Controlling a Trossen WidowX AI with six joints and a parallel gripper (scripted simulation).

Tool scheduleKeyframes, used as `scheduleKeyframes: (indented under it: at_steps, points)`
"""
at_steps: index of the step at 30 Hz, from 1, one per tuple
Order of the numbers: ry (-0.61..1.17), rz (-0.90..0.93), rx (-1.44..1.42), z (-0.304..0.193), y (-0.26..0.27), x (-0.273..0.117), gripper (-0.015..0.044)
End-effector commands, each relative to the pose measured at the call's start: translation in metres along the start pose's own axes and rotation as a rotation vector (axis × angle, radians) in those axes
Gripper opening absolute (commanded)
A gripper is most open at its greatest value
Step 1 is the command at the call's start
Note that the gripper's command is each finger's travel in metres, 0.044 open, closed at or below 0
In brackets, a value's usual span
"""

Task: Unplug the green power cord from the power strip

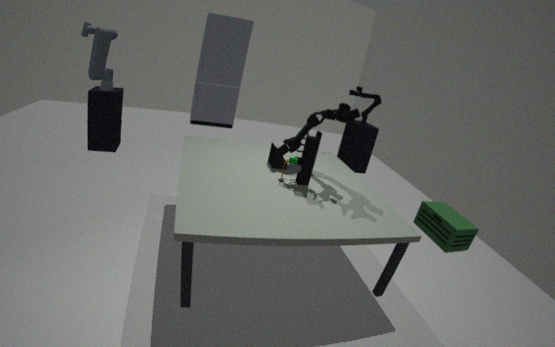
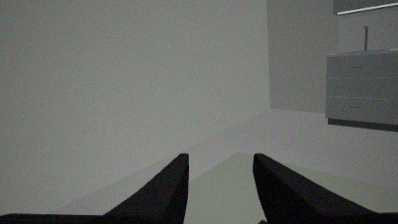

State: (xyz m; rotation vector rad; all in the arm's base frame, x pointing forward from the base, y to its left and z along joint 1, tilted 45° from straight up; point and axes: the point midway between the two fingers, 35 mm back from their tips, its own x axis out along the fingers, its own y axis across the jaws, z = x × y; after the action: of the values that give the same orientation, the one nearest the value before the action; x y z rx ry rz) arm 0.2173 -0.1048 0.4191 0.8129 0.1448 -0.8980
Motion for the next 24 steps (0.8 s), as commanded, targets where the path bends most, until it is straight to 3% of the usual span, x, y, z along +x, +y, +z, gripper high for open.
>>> scheduleKeyframes:
  at_steps: [1, 12, 19, 22, 24]
  points:
    - [0.099, -0.116, -0.036, -0.026, -0.011, 0.05, 0.016]
    - [0.407, -0.377, 0.027, -0.086, -0.084, 0.178, 0.016]
    - [0.761, -0.502, 0.084, -0.152, -0.131, 0.213, 0.016]
    - [0.787, -0.55, 0.115, -0.165, -0.141, 0.219, 0.016]
    - [0.902, -0.592, 0.15, -0.184, -0.155, 0.218, 0.016]
